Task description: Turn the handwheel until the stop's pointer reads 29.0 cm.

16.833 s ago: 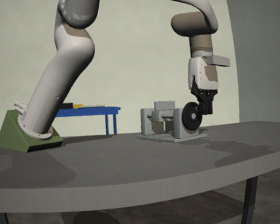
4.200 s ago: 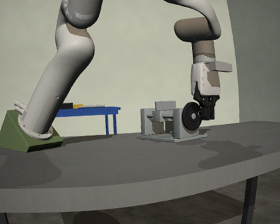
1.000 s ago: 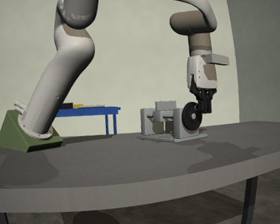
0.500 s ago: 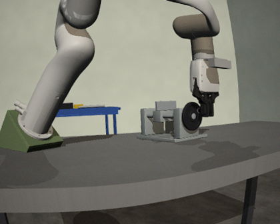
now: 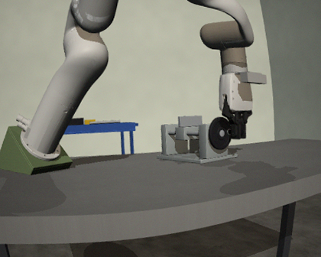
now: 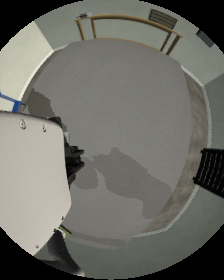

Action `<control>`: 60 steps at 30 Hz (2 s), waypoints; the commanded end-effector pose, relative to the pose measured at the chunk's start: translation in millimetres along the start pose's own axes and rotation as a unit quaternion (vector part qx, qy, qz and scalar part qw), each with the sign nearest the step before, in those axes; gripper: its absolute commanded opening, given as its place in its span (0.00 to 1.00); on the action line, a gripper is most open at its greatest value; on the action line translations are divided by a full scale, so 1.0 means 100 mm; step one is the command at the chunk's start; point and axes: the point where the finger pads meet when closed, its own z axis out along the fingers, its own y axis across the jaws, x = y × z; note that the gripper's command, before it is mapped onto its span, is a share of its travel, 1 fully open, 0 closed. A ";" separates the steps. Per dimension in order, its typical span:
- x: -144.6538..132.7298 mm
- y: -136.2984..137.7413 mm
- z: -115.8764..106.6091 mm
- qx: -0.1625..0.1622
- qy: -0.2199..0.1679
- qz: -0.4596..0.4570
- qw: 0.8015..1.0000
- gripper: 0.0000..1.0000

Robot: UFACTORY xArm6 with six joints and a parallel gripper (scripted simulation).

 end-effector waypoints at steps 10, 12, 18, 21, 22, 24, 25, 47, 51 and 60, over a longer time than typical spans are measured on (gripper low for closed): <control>0.00 0.00 0.08 0.000 0.000 0.000 1.000 0.06; 0.00 0.01 0.09 0.000 0.000 0.000 1.000 0.06; 0.00 0.01 0.10 0.000 0.000 0.000 1.000 0.06; 0.00 0.01 0.11 0.000 0.000 0.000 1.000 0.06; 0.00 0.01 0.12 0.000 0.000 0.000 1.000 0.06; 0.00 0.02 0.12 0.000 0.000 0.000 1.000 0.06; 0.00 0.02 0.12 0.000 0.000 0.000 1.000 0.06; 0.00 0.03 0.15 0.000 0.000 0.000 1.000 0.06; 0.00 0.03 0.15 0.000 0.000 0.000 1.000 0.06; 0.00 0.03 0.15 0.000 0.000 0.000 1.000 0.06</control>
